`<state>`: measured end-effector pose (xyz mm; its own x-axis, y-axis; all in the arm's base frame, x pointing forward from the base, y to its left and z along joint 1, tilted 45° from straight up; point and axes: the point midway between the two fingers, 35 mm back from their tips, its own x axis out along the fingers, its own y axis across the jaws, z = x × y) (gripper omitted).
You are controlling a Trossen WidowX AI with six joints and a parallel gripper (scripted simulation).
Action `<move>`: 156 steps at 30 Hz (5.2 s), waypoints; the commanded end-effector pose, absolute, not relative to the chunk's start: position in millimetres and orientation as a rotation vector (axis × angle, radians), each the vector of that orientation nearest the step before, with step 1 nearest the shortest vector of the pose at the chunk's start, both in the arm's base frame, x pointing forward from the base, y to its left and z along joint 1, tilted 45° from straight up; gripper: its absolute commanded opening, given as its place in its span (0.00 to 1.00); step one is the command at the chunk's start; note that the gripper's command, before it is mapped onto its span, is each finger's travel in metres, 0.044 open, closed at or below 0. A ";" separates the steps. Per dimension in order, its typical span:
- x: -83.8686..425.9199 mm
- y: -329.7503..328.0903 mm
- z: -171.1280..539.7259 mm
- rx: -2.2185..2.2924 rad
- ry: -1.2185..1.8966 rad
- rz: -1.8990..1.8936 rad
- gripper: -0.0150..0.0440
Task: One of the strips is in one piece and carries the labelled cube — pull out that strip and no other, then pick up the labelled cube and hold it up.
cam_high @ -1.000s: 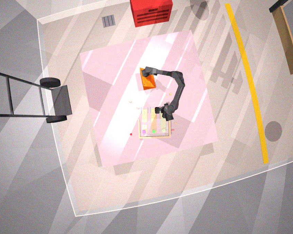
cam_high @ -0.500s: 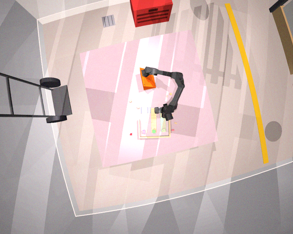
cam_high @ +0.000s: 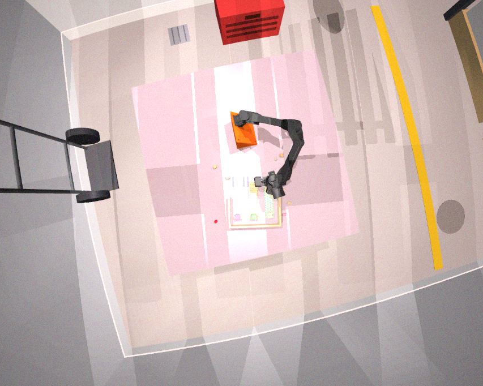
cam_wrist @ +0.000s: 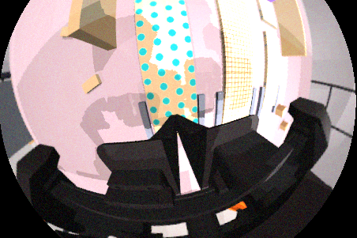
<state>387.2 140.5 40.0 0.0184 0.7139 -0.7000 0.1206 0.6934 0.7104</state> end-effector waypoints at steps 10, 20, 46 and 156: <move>387.2 140.6 38.9 0.721 1.510 0.522 0.25; 387.3 141.3 38.2 0.721 1.510 0.522 0.25; 381.8 143.5 37.4 0.721 1.510 0.522 0.25; 214.5 165.3 50.9 0.726 1.520 0.521 0.25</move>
